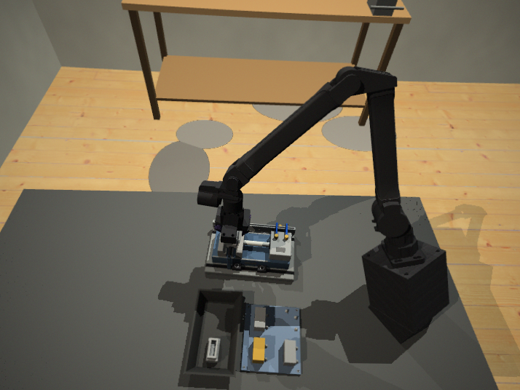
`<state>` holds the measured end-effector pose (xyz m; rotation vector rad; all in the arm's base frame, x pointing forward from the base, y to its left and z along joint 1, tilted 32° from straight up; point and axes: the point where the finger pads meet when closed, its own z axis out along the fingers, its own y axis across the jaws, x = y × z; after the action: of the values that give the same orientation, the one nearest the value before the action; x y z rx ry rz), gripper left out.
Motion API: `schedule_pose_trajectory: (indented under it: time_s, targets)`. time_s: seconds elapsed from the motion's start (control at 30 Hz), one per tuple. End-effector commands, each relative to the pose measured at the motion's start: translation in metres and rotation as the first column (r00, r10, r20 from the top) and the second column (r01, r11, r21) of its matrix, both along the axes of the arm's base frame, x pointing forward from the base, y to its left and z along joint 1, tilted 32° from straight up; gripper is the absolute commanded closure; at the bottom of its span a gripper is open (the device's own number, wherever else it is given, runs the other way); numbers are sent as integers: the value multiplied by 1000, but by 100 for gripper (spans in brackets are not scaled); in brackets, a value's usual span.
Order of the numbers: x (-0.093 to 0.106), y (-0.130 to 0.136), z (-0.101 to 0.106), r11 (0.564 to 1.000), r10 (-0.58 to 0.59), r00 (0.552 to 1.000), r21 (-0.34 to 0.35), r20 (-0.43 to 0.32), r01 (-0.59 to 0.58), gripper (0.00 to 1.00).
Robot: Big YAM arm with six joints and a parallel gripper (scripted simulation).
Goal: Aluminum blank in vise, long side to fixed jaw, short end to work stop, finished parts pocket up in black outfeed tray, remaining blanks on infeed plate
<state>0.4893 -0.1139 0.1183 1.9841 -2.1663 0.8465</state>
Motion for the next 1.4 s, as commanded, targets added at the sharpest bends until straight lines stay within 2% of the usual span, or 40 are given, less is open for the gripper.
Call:
schedule_pose_trajectory:
  time_s: [0.0,1.37]
  targets:
    - [0,6,-14,1000,3,1000,4,-15,-3,36]
    - [1,9,-14,1000,6,1000,5,-16,-6,36]
